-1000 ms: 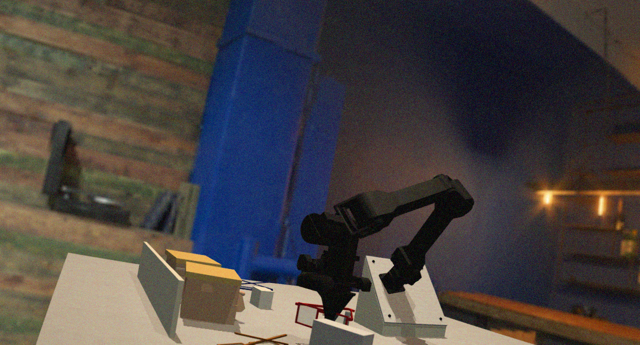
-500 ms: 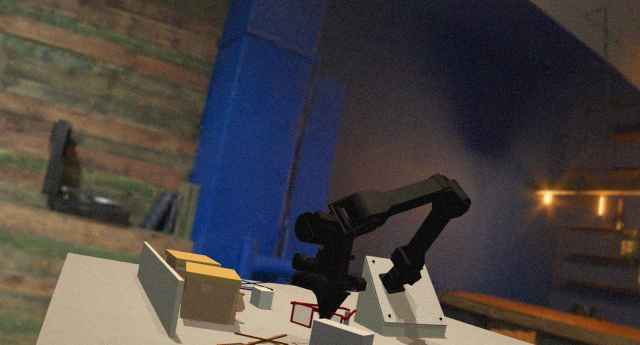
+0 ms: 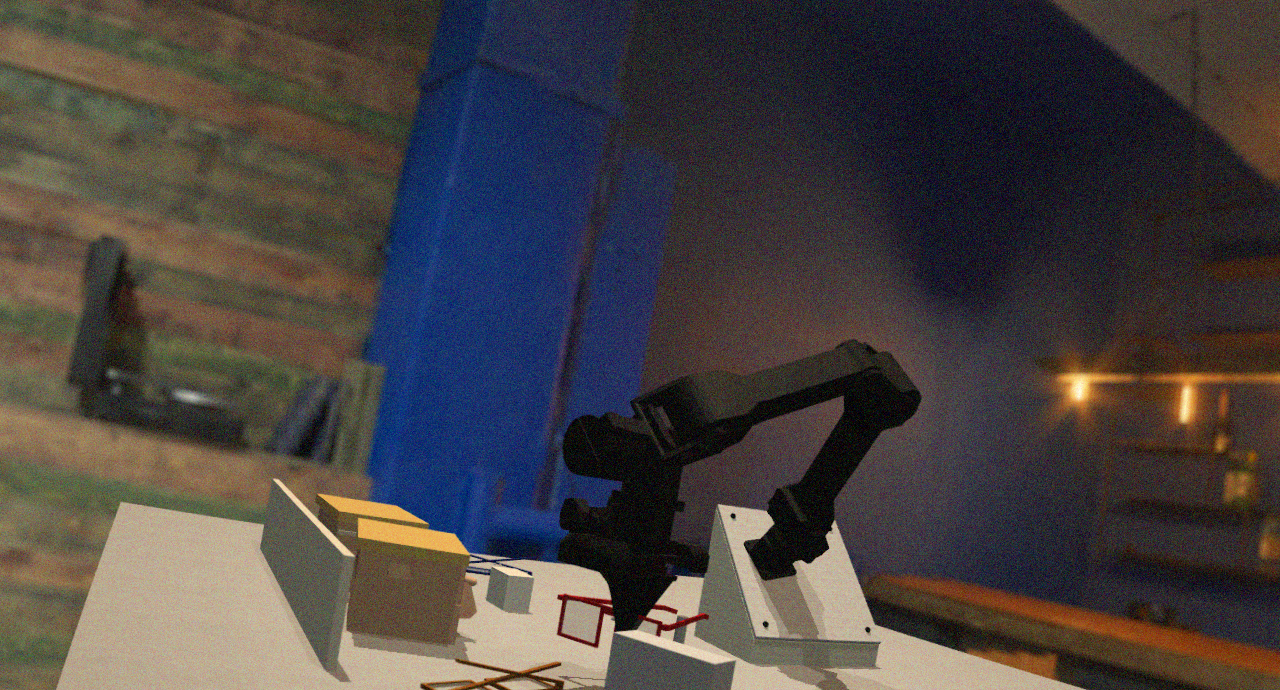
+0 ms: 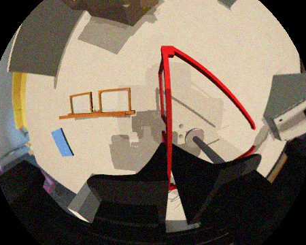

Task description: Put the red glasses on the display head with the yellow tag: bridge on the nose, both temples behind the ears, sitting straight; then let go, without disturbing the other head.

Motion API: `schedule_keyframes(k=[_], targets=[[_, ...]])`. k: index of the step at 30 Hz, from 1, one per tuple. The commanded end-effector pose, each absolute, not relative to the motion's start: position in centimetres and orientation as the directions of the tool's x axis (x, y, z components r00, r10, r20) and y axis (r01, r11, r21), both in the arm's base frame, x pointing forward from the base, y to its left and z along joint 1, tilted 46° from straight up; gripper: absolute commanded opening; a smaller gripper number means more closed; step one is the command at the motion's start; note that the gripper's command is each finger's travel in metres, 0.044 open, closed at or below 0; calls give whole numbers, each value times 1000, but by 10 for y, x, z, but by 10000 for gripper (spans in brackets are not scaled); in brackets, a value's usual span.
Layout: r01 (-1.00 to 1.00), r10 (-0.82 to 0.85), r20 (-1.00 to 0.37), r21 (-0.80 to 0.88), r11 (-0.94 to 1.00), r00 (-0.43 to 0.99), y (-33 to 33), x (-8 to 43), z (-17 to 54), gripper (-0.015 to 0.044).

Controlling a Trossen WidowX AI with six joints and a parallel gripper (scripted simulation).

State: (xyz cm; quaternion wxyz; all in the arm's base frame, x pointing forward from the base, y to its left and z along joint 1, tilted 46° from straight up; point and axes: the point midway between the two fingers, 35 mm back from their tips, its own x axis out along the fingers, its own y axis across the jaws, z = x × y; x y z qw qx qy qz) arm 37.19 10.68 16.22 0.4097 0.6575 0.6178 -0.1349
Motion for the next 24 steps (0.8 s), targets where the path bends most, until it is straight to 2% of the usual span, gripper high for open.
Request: schedule_keyframes(k=[1, 24], targets=[[923, 703, -684, 370, 102, 197, 105, 375, 159, 0], [923, 702, -684, 370, 102, 197, 97, 381, 152, 0]])
